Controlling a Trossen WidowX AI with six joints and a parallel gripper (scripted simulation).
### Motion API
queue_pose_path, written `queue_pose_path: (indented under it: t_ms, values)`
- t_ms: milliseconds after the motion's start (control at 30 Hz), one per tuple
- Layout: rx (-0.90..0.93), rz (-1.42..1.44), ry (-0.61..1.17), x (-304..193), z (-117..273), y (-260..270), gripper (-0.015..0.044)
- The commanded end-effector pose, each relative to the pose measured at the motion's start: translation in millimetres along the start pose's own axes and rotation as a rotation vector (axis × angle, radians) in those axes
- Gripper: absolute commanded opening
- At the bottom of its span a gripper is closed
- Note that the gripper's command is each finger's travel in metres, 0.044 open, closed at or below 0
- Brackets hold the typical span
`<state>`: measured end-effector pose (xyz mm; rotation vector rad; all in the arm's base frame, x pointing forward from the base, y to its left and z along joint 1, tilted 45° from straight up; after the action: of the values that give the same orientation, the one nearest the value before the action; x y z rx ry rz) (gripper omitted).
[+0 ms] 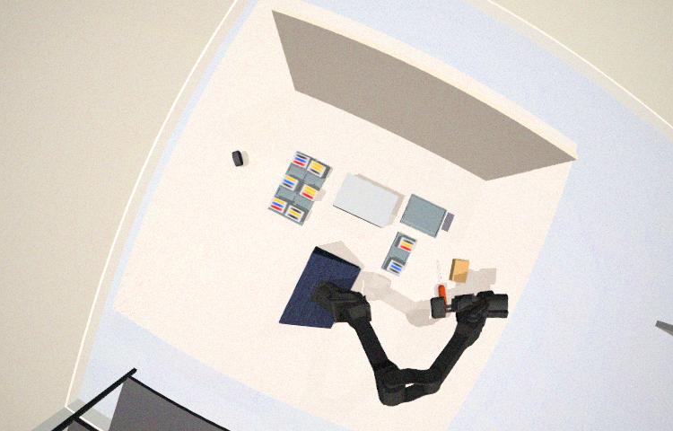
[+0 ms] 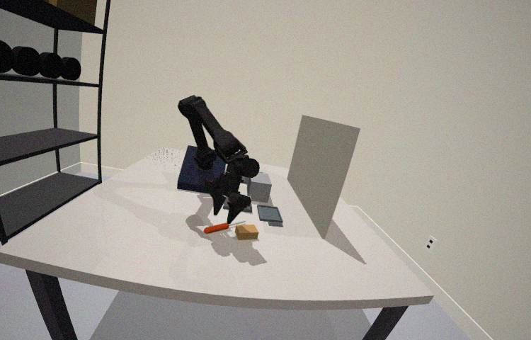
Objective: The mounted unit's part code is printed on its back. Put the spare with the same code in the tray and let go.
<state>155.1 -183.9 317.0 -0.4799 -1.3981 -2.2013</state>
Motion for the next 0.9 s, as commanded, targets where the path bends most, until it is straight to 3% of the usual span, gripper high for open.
queue_pose_path:
  t_ms: [0, 467, 867]
  values:
    - [-0.004, 0.181, 0.12, -34.2, 9.5, 11.7, 0.044]
    - [0.054, 1.09, 0.473, -190.1, 88.2, 9.8, 0.044]
    - [0.251, 2.239, 0.513, -307.6, 233.3, -86.0, 0.044]
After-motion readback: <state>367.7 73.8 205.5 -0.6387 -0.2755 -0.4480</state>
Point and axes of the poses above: the point midway between the two fingers, 35 mm back from their tips, its own z axis back along the fingers, its own y axis across the jaws, x = y × z, the point moved 10 cm from there along z, back along the fingers, and after that the axes turned 2 degrees about z, right-handed, at the moved point
